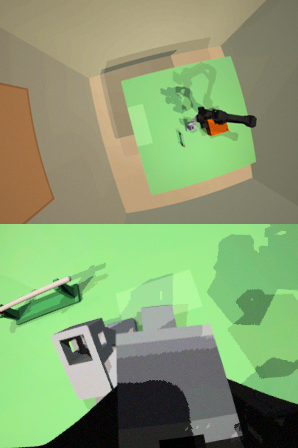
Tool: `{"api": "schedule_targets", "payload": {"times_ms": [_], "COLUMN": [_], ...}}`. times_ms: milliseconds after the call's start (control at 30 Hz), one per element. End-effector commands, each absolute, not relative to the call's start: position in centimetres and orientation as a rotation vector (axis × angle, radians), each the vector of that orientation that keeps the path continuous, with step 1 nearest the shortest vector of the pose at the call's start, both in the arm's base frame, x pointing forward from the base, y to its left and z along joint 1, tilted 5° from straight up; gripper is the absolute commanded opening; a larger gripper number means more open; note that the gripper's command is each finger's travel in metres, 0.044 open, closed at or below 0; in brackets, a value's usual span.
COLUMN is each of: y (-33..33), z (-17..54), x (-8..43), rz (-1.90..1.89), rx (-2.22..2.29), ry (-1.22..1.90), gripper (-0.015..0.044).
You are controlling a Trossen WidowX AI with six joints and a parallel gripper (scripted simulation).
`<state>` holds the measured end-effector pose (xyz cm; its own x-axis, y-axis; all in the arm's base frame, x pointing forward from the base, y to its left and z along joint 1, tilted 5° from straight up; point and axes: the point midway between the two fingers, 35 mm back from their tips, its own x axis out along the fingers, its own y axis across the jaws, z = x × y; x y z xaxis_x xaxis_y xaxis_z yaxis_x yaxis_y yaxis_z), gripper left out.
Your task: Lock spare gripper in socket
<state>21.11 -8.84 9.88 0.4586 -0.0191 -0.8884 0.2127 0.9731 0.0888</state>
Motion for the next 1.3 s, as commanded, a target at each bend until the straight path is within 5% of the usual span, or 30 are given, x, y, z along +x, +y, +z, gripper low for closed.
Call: {"api": "schedule_targets", "payload": {"times_ms": [0, 1267], "y": [-8.5, -2.9], "z": [10.5, 12.3], "x": [21.6, 23.8], "rz": [-0.137, -0.119], "rx": [0.206, 0.174], "ry": [1.126, 1.649], "gripper": [0.0000, 0.0000]}}
